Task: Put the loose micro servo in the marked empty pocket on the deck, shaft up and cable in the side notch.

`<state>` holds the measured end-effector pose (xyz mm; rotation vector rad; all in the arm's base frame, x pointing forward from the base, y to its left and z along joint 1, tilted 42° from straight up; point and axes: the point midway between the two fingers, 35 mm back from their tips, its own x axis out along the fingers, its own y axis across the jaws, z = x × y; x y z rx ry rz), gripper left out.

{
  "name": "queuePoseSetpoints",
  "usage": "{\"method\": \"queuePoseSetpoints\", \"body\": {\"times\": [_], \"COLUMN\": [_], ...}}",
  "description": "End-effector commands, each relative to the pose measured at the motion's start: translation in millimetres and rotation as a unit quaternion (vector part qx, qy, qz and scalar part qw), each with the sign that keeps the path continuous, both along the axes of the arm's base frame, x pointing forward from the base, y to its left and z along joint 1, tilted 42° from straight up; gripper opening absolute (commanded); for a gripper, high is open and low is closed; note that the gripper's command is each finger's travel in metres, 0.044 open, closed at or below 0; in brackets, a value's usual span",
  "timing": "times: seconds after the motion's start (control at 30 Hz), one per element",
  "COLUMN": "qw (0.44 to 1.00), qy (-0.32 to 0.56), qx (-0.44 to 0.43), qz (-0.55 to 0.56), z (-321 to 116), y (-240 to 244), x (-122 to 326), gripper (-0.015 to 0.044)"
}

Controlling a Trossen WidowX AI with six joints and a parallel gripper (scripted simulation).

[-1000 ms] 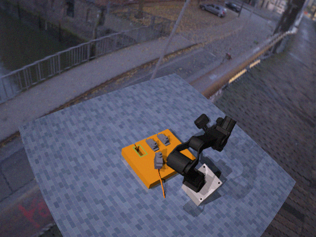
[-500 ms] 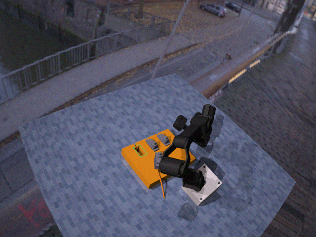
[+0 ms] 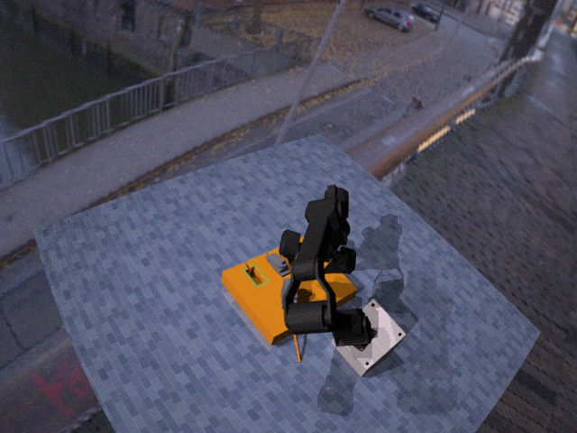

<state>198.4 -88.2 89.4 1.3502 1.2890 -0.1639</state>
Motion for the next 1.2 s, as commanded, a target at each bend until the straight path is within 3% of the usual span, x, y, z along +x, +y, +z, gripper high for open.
{"method": "queuePoseSetpoints", "body": {"times": [0.0, 0.23, 1.17], "qw": [0.998, 0.989, 0.989], "qy": [0.011, 0.033, 0.033], "qx": [0.001, 0.009, 0.01], "qz": [0.055, 0.144, 0.144], "z": [14.5, 37.4, 3.6], "y": [19.1, 49.6, 79.5], "x": [-2.0, -9.0, -2.0], "gripper": [0.044, 0.044, 0.044]}}
